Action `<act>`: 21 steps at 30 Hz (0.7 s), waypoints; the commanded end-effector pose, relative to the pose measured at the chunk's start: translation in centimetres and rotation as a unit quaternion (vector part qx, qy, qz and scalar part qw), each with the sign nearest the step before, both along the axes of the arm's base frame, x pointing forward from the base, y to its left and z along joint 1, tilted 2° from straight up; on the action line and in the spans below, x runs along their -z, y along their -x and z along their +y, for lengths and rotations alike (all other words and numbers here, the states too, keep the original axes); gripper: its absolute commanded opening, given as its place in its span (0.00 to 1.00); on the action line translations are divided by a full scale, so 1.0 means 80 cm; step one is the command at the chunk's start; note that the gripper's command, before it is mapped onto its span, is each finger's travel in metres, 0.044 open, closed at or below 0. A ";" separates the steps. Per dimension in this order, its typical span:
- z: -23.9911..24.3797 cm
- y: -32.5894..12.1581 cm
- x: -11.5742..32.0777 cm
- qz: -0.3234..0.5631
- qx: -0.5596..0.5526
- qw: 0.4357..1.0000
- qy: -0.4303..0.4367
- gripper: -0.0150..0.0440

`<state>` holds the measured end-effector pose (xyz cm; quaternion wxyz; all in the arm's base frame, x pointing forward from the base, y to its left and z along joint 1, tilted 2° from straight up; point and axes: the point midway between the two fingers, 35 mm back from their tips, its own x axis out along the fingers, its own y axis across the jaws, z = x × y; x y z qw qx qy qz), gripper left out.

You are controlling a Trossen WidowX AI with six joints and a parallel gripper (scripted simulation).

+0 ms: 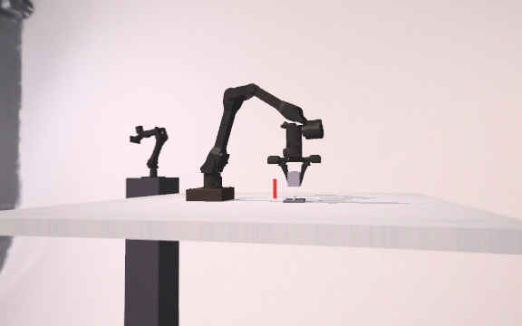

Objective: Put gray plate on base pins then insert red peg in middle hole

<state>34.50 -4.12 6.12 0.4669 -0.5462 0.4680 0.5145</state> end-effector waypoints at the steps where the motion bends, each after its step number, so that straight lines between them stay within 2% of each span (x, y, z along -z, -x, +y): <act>1: -0.001 0.001 0.001 0.000 -0.004 1.000 0.002 0.25; 21: -0.002 0.000 0.010 0.000 -0.004 1.000 0.002 0.25</act>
